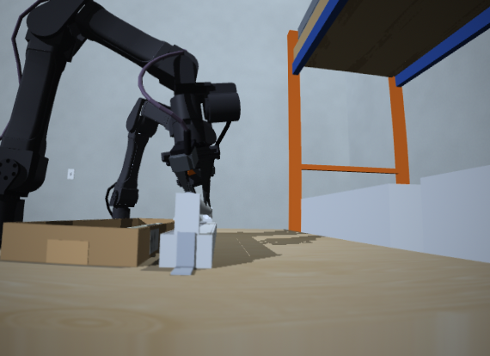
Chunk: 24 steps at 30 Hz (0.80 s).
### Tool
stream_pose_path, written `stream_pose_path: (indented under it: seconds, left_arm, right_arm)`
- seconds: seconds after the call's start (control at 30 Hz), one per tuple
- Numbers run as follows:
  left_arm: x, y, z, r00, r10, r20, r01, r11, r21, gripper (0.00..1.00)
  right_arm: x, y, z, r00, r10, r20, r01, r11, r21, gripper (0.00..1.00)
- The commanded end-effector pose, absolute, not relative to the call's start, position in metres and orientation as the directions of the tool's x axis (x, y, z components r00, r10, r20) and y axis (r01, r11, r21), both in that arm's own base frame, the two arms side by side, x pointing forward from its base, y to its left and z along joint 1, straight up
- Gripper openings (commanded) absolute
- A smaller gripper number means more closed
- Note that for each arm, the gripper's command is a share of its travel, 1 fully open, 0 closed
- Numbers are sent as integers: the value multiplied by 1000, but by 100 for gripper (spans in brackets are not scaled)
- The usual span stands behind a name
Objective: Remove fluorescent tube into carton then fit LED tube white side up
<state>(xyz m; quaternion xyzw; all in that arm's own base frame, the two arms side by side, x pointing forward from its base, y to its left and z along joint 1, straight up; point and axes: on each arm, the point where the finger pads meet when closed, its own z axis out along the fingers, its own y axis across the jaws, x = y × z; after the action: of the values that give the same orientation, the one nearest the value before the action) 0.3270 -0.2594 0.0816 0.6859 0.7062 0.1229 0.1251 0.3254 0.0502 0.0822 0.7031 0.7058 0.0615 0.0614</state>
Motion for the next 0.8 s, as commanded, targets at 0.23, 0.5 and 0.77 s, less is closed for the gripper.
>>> stream_pose_path:
  seconds: [0.23,0.5,0.77]
  left_arm:
    - [336,-263,89,-34,999,-34,926,44,375,11]
    - [334,-263,85,-30,999,-29,927,39,372,11]
    - [335,-263,94,-31,998,-47,920,47,388,11]
  right_arm:
    - [322,45,76,0,1000,-15,989,2,151,11]
    - [328,48,78,-2,1000,-8,982,3,191,11]
    - [328,44,88,6,1000,-8,980,-5,198,11]
